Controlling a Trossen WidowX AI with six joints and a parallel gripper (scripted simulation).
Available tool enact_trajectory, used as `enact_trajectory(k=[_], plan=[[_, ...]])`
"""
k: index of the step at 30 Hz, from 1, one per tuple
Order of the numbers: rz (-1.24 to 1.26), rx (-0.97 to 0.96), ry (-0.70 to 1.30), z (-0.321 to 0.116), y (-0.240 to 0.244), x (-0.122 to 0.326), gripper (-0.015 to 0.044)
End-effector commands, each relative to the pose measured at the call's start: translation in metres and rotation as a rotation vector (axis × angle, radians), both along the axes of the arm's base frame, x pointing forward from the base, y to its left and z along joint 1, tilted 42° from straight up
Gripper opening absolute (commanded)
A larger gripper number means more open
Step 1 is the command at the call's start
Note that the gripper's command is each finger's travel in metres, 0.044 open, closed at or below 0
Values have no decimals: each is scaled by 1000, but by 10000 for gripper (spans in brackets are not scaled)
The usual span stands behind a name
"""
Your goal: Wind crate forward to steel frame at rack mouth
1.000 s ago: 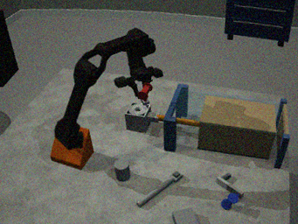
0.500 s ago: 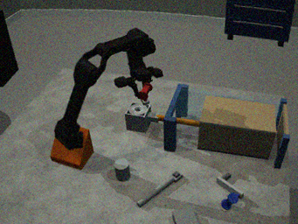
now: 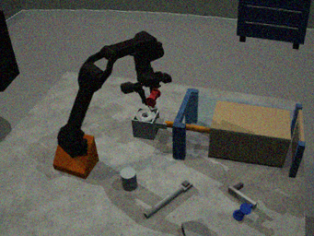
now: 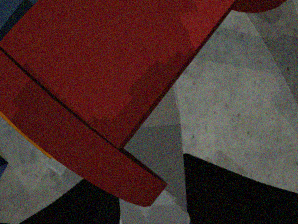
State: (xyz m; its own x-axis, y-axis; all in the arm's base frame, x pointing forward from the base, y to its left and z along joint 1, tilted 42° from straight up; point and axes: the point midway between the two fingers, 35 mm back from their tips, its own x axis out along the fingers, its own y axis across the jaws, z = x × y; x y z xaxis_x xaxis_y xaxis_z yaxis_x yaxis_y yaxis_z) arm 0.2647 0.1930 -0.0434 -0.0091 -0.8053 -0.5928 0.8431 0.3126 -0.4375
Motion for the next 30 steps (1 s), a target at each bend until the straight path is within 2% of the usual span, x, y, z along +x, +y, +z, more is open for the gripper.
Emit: enact_trajectory(k=[1, 30], plan=[[6, -13, -13, -5, -3, 0, 0], [42, -96, -44, -42, -32, -8, 0]])
